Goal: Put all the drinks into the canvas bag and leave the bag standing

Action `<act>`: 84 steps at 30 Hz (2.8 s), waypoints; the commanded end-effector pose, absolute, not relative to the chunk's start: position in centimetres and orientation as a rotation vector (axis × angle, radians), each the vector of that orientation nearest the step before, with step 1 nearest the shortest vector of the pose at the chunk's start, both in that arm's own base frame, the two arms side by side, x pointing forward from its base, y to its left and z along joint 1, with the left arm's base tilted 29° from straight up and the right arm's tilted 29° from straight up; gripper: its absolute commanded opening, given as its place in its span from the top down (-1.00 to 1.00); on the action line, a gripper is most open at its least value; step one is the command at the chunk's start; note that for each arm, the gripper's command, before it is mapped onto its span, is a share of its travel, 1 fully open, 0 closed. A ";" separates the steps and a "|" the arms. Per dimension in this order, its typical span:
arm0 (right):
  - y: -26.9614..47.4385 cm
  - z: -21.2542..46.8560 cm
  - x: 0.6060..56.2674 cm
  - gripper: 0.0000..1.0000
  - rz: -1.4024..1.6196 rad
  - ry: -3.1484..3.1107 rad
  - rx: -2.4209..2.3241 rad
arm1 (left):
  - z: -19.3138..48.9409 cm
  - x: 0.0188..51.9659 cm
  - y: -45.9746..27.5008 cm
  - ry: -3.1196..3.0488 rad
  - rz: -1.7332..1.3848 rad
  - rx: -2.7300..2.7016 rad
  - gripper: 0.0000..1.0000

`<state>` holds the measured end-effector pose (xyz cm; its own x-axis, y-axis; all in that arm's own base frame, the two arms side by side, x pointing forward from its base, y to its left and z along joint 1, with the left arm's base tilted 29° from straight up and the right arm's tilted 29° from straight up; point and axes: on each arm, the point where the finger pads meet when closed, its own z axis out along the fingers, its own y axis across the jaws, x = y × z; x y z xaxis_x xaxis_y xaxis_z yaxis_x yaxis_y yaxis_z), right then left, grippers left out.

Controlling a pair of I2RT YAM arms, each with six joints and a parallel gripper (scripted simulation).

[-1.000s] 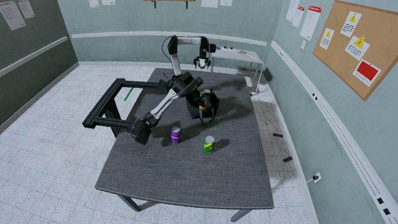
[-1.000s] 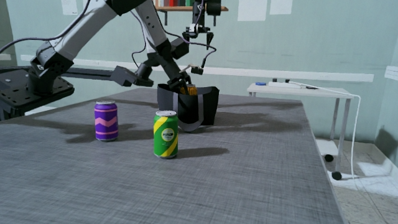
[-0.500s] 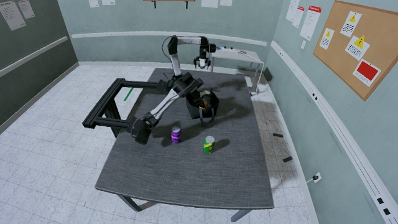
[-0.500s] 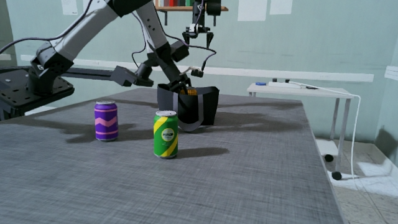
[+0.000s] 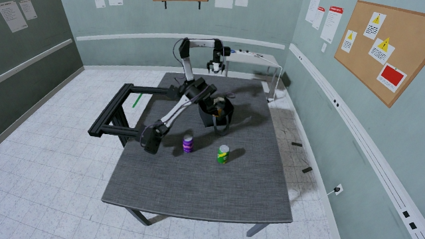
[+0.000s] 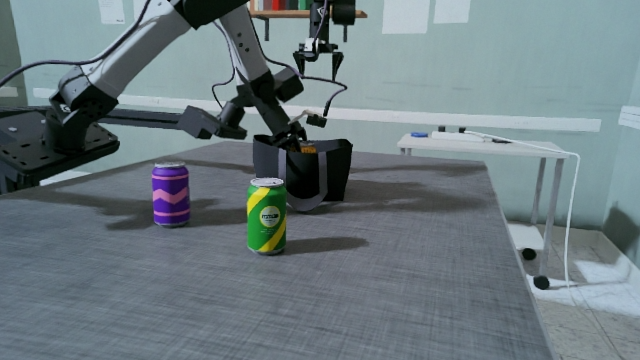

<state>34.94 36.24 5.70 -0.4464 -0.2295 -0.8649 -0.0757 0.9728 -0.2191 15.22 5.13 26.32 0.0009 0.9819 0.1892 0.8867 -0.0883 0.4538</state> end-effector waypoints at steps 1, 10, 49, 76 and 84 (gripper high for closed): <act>36.3 6.0 36.4 -0.40 -0.156 1.990 -0.155 | 26.4 15.5 5.1 1.966 0.704 2.056 -1.00; 37.3 7.1 35.7 -0.40 -0.114 1.975 -0.165 | 26.4 15.5 5.1 1.966 0.704 2.056 -1.00; 37.7 7.8 35.5 -0.73 -0.096 1.968 -0.163 | 26.4 15.5 5.1 1.966 0.704 2.056 -1.00; 38.4 15.6 30.7 -0.73 -0.111 1.985 -0.169 | 26.4 15.5 5.1 1.966 0.704 2.056 -1.00; 38.4 16.4 30.0 -0.73 -0.131 1.993 -0.176 | 26.4 15.5 5.1 1.966 0.704 2.056 -1.00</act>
<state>31.35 38.59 14.26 -0.4157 -0.1815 -0.8912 -0.0699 0.9834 -0.1677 15.22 5.13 26.32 0.0009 0.9819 0.1892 0.8867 -0.0883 0.4537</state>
